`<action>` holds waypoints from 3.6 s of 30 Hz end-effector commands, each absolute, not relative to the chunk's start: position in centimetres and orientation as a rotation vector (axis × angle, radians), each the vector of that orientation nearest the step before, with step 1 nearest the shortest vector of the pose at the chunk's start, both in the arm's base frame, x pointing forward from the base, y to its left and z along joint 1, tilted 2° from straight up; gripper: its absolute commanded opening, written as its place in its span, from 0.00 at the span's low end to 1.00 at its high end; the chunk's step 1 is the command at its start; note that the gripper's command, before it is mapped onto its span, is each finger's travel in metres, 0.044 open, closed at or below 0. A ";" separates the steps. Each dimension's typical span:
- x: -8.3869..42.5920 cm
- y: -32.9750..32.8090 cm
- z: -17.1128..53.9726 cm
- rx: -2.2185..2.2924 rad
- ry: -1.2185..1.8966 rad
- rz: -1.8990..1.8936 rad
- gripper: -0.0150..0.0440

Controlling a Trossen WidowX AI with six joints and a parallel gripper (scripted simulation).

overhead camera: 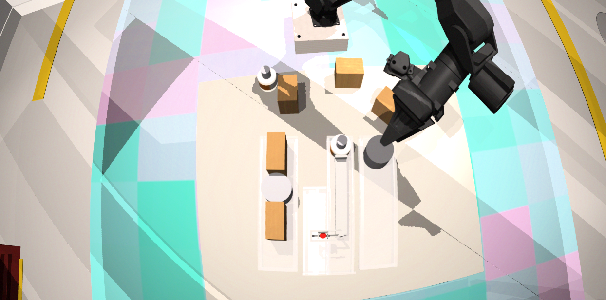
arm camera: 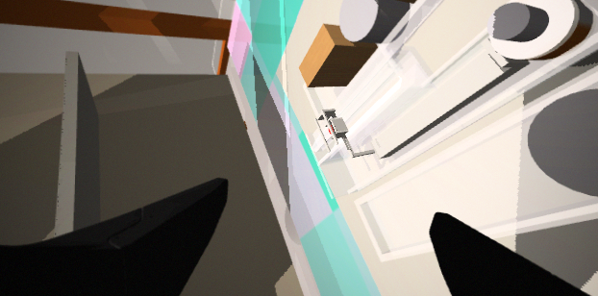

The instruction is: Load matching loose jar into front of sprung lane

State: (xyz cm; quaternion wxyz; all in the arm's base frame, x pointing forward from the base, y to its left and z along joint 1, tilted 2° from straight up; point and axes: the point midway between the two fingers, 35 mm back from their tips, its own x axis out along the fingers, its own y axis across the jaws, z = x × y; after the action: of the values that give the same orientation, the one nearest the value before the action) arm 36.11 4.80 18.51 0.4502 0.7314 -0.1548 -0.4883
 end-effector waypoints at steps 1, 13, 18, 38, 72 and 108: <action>36.1 4.5 18.4 1.798 -0.376 -1.216 0.98; 29.0 -10.4 13.1 1.322 0.290 -1.643 1.00; 24.6 -14.0 11.3 1.251 0.610 -1.653 1.00; 13.7 -16.1 8.2 1.286 1.161 -1.239 1.00; 13.8 -15.9 1.7 1.286 1.161 -1.239 1.00; 14.3 -16.6 3.4 1.286 1.160 -1.238 0.25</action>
State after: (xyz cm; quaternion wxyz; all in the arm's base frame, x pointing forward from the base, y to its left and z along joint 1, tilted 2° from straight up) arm 13.87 -16.15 1.92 0.4789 0.5277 0.4818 -0.5100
